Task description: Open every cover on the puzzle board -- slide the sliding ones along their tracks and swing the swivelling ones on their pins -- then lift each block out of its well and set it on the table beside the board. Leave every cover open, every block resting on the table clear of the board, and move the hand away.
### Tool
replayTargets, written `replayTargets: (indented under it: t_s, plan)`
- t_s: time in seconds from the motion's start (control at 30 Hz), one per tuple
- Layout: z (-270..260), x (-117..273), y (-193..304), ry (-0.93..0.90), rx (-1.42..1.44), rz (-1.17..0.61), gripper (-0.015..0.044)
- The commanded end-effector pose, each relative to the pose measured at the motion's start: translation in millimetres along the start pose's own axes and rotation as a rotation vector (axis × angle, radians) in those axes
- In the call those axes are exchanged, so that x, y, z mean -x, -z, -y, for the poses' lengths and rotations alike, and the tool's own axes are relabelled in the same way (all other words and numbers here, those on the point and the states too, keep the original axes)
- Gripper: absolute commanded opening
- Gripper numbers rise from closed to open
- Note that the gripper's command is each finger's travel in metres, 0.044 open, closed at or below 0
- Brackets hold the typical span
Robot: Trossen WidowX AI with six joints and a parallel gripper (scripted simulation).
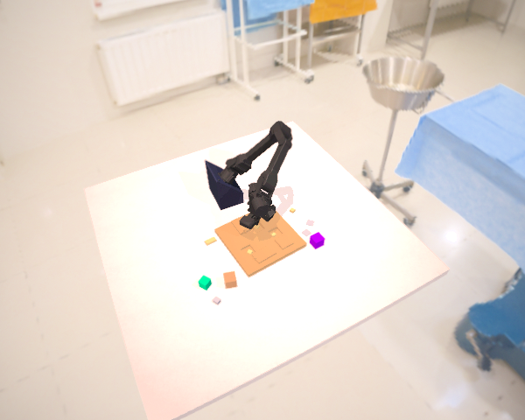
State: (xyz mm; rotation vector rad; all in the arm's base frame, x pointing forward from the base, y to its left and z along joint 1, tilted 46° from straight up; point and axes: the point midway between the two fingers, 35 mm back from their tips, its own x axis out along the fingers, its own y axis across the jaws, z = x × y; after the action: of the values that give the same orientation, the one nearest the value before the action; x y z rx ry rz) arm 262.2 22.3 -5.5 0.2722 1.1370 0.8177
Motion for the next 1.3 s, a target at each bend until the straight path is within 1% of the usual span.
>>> replayTargets:
  t_s: [0.0, 0.77, 1.17, 1.2, 1.27]
  plan:
    - [-1, -4, 1, -0.004, -0.007, 0.000, 0.0000]
    - [7, -12, -9, -0.004, -0.010, 0.001, 0.0000]
    - [7, 0, -7, -0.003, -0.010, 0.001, 0.0000]
    - [7, -3, -7, -0.005, -0.017, -0.001, 0.0026]
    - [7, 3, -7, -0.004, -0.016, -0.002, 0.0079]
